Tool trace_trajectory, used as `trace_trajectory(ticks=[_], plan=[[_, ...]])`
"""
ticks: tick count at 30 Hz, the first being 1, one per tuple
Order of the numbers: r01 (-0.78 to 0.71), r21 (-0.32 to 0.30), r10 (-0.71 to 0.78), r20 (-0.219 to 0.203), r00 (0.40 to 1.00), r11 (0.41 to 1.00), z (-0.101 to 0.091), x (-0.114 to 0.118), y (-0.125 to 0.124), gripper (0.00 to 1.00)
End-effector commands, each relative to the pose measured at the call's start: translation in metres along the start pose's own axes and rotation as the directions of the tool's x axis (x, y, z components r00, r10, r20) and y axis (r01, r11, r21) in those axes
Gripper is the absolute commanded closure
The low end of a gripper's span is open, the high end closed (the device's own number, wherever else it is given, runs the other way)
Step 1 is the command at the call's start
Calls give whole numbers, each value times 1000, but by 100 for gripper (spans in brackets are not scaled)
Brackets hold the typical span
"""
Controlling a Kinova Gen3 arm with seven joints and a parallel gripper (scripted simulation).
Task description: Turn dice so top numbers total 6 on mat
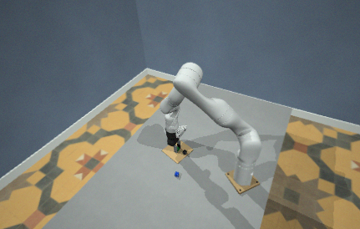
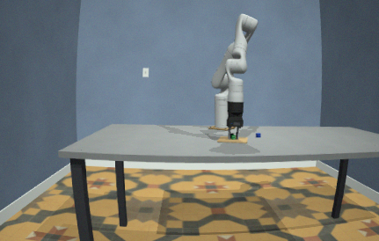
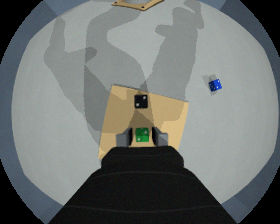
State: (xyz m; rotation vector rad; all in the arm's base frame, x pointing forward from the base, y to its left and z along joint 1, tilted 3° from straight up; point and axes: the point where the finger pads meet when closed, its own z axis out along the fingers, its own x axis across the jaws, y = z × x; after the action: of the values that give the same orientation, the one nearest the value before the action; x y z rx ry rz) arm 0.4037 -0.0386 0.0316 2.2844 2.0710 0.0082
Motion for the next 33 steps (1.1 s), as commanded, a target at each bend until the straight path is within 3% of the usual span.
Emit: trace_trajectory(ticks=[1, 9, 17, 28, 33], plan=[[0, -2, 0, 0, 1000, 1000, -1, 0, 1, 30], [0, -2, 0, 0, 1000, 1000, -1, 0, 1, 30], [0, -2, 0, 0, 1000, 1000, -16, 0, 1, 30], [0, -2, 0, 0, 1000, 1000, -72, 0, 0, 30], [0, -2, 0, 0, 1000, 1000, -85, 0, 0, 30]])
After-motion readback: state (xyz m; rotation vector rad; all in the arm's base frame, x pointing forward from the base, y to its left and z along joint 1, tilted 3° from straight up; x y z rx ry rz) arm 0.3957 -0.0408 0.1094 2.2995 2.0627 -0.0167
